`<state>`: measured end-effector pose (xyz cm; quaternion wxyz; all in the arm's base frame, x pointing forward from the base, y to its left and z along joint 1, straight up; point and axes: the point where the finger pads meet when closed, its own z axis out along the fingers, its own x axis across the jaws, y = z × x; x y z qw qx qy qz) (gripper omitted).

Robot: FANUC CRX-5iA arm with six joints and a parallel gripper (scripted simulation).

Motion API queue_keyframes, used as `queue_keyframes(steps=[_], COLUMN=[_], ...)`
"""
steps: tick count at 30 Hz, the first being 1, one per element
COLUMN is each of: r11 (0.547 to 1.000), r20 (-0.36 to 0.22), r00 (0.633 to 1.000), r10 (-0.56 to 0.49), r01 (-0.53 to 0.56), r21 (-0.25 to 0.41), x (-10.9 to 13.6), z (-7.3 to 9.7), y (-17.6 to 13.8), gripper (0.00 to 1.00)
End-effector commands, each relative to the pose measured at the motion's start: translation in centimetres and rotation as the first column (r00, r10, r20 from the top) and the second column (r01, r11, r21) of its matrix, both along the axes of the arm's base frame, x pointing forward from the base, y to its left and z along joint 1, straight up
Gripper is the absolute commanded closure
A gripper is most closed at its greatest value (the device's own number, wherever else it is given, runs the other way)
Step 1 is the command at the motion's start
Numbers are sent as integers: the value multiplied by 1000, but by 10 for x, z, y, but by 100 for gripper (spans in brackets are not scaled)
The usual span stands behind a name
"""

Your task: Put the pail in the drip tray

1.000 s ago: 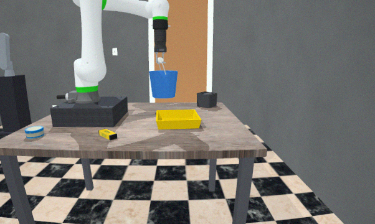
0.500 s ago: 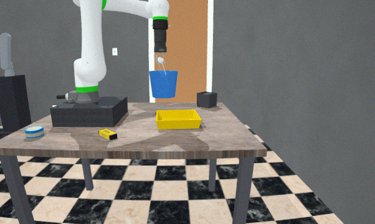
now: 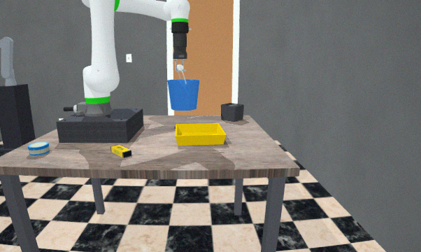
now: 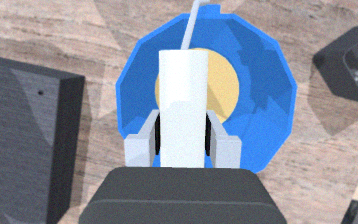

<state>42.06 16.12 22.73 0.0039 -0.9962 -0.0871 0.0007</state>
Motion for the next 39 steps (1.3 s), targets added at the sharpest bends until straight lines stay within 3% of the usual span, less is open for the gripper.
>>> queue_keyframes(steps=[1,39], r11=[1000,1000], r20=[3,3], r00=[1000,1000], r10=[0,0], r01=[0,0], r21=[1,1], x=[1,4], z=[1,1], y=[0,-12], gripper=[100,100])
